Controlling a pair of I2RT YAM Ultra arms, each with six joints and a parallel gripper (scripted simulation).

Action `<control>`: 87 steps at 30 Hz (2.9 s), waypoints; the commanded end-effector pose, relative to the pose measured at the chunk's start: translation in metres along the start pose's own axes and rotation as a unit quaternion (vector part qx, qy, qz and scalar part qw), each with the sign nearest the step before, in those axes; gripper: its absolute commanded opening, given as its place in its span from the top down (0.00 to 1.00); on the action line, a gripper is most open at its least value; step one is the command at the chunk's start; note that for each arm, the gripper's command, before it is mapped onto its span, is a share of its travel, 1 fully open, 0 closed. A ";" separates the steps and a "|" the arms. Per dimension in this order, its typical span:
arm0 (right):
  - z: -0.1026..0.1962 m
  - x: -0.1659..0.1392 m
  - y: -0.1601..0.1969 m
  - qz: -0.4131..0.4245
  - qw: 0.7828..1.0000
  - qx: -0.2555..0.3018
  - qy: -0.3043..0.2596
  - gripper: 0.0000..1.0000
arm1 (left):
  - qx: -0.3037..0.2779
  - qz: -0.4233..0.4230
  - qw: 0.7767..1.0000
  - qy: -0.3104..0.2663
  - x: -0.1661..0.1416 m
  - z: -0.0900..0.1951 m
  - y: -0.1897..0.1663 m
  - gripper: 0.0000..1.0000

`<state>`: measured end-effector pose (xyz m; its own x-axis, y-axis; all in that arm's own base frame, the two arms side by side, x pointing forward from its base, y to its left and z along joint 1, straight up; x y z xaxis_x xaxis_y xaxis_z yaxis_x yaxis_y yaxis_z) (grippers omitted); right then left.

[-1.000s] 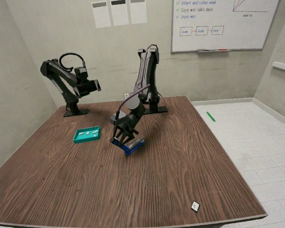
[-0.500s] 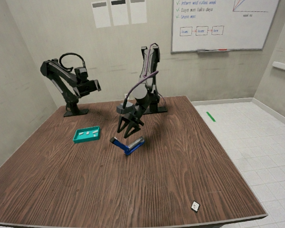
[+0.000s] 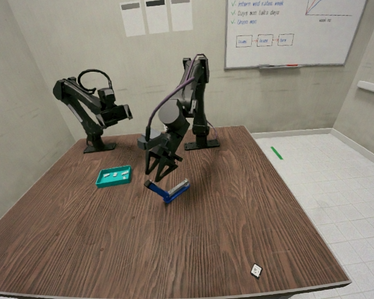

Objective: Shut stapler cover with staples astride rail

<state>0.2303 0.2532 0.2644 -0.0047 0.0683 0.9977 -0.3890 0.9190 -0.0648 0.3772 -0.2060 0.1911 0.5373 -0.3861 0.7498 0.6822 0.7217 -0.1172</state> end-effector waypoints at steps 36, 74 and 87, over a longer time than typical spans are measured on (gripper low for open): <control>-0.002 0.014 0.002 -0.013 1.000 -0.004 -0.014 0.00 | 0.040 -0.032 0.942 0.332 0.019 0.004 -0.021 0.50; -0.002 0.014 0.002 -0.013 1.000 -0.004 -0.014 0.00 | 0.039 -0.030 0.940 0.336 -0.018 -0.036 -0.017 0.50; -0.002 0.014 0.002 -0.013 1.000 -0.004 -0.014 0.00 | 0.039 -0.032 0.942 0.332 -0.022 -0.046 -0.017 0.50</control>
<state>0.2303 0.2532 0.2644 -0.0047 0.0683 0.9977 -0.3890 0.9190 -0.0648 0.3735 -0.2293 0.1352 0.7136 -0.6887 0.1284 0.6970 0.7164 -0.0314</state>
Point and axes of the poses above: on each arm, the point where the finger pads meet when closed, its own z axis back along the fingers, its own y axis across the jaws, x = y × z, the point moved 3 cm from there along z, back along the fingers, and after that the axes turned 9 degrees about z, right-handed, at the moved point
